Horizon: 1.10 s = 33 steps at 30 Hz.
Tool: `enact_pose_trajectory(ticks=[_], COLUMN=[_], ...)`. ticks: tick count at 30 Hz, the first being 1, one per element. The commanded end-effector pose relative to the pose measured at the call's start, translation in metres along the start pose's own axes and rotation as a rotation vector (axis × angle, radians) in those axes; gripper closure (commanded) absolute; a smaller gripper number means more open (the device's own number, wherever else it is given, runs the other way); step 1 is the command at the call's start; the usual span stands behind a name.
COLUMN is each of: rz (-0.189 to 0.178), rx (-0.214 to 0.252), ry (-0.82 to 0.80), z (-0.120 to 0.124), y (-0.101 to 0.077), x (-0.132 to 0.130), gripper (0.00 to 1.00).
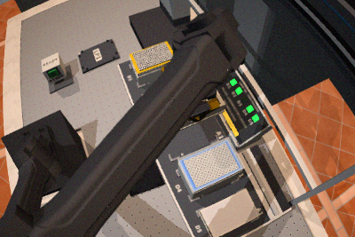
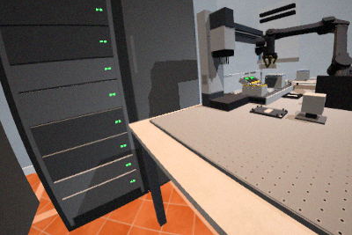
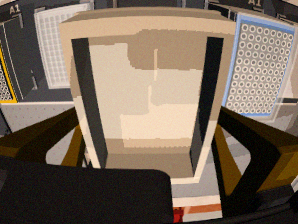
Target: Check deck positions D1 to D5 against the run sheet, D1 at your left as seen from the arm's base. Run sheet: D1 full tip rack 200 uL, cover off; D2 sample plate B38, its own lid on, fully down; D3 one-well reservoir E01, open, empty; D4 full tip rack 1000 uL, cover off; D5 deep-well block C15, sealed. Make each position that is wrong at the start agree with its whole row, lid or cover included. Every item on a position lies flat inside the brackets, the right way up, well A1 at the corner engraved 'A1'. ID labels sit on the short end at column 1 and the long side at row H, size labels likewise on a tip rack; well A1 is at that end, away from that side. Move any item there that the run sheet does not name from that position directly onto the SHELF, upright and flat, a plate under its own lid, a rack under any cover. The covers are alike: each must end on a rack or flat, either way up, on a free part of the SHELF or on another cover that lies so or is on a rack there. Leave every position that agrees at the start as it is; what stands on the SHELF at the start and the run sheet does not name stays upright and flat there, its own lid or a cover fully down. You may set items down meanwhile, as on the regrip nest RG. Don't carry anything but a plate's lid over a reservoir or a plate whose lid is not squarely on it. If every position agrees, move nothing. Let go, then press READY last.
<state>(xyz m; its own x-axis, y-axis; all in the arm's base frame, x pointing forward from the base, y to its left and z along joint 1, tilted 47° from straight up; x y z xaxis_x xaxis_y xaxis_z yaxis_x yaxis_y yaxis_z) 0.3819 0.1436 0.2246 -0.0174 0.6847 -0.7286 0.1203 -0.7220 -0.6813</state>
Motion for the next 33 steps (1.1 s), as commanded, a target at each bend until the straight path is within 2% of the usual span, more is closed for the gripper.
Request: enact_pose_trajectory(ticks=[1,2,9,11,28,30,31,33], rz=[-0.019,-0.011,-0.011,-0.006,-0.006,-0.006,-0.007,-0.005], rx=[-0.046,-0.025,-0.025,-0.023,-0.021,-0.021,-0.008,-0.017], ry=[0.031,0.023,0.023,0.008,0.007,0.007,0.033,0.010], z=[-0.008,-0.006,-0.006,0.010,0.044,0.044,0.041,0.051], y=[-0.027,-0.014,-0.014,-0.016,-0.014,-0.014,-0.010,-0.013], x=[-0.004,-0.004,-0.004,-0.002,-0.003,-0.003,-0.012,-0.005], gripper=[1.00,1.00,1.00,1.00,1.00,1.00,1.00,1.00])
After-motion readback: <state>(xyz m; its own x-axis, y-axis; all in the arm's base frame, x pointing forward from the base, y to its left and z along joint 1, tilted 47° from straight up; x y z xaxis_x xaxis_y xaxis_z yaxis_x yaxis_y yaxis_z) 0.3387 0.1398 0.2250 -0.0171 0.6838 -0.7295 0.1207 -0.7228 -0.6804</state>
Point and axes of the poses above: the point where the finger pads meet when closed, its own y axis out along the fingers, its own x axis across the jaws, z = x × y, the point moved 10 cm from there along -y, back along the fingers, and after that the axes turned 4 degrees about y, right-handed, at the moved point
